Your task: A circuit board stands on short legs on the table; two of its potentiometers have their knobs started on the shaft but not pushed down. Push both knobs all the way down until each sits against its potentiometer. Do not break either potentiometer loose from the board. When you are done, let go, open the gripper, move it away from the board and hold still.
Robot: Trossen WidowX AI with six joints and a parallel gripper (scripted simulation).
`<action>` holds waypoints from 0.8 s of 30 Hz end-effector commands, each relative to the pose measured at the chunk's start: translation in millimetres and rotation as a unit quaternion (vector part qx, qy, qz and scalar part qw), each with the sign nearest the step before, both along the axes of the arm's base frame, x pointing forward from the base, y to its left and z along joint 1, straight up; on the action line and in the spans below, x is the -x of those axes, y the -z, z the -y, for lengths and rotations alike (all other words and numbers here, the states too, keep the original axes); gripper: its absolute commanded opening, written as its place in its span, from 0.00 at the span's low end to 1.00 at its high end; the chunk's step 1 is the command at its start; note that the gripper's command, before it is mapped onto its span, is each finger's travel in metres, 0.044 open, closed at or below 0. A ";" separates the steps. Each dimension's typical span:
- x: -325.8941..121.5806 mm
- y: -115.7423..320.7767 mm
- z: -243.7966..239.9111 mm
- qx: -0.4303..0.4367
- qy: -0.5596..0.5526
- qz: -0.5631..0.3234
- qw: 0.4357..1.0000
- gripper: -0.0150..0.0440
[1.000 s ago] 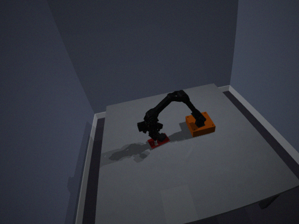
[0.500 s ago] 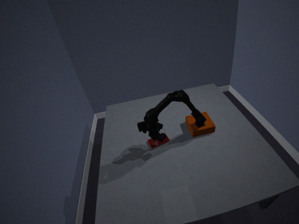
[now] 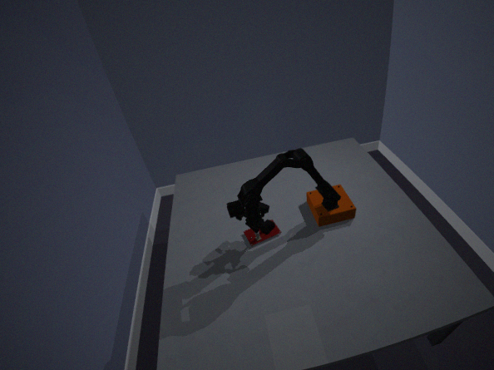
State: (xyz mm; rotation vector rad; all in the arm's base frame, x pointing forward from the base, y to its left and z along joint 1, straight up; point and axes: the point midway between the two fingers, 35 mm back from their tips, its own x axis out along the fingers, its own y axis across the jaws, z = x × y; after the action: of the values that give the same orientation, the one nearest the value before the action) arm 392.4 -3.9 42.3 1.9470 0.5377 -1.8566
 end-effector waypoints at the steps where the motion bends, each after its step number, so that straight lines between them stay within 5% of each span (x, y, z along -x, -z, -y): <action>1: -0.6 6.9 0.7 0.003 0.001 -0.002 1.000 0.25; 24: -0.8 10.9 0.7 0.003 0.001 -0.002 1.000 0.25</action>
State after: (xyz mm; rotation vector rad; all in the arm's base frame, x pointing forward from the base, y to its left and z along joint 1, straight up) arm 392.2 -3.9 40.9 1.9479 0.5373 -1.8554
